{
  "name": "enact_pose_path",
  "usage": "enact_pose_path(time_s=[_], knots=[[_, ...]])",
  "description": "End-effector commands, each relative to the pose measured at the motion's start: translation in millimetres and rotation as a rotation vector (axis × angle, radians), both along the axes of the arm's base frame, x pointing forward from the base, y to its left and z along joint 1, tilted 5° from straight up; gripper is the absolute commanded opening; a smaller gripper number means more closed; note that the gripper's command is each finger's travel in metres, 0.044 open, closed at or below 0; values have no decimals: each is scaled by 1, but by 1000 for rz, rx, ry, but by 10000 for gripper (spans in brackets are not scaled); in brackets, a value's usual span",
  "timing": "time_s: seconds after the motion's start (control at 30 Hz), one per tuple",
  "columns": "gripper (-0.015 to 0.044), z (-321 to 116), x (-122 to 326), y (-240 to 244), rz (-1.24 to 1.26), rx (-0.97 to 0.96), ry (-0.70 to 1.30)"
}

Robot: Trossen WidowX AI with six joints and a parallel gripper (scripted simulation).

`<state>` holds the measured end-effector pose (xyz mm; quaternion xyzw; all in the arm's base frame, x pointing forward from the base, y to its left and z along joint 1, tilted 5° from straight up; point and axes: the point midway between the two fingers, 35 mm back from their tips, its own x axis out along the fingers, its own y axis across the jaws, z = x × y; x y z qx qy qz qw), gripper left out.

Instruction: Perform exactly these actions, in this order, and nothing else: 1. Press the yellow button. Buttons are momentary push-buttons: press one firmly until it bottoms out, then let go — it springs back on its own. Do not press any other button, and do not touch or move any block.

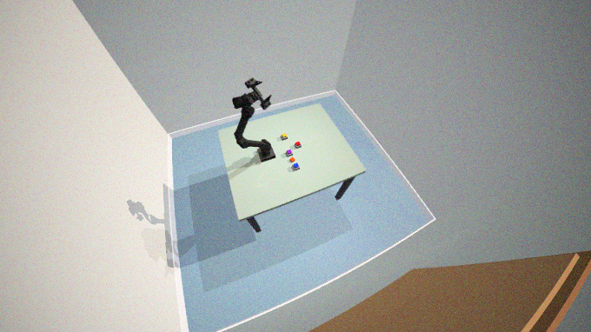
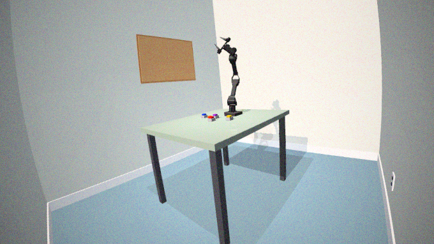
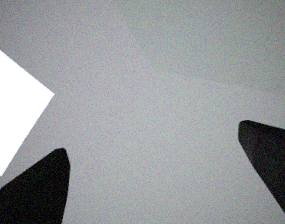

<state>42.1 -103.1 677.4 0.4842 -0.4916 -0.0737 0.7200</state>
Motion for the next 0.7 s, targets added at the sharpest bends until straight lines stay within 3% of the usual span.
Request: enact_pose_path(time_s=[0.0,0.33,0.67], knots=[[400,-12,65,39,43,-157,182],[400,-81,184,116,192,-461,580],[400,-207,265,184,419,-722,1025]])
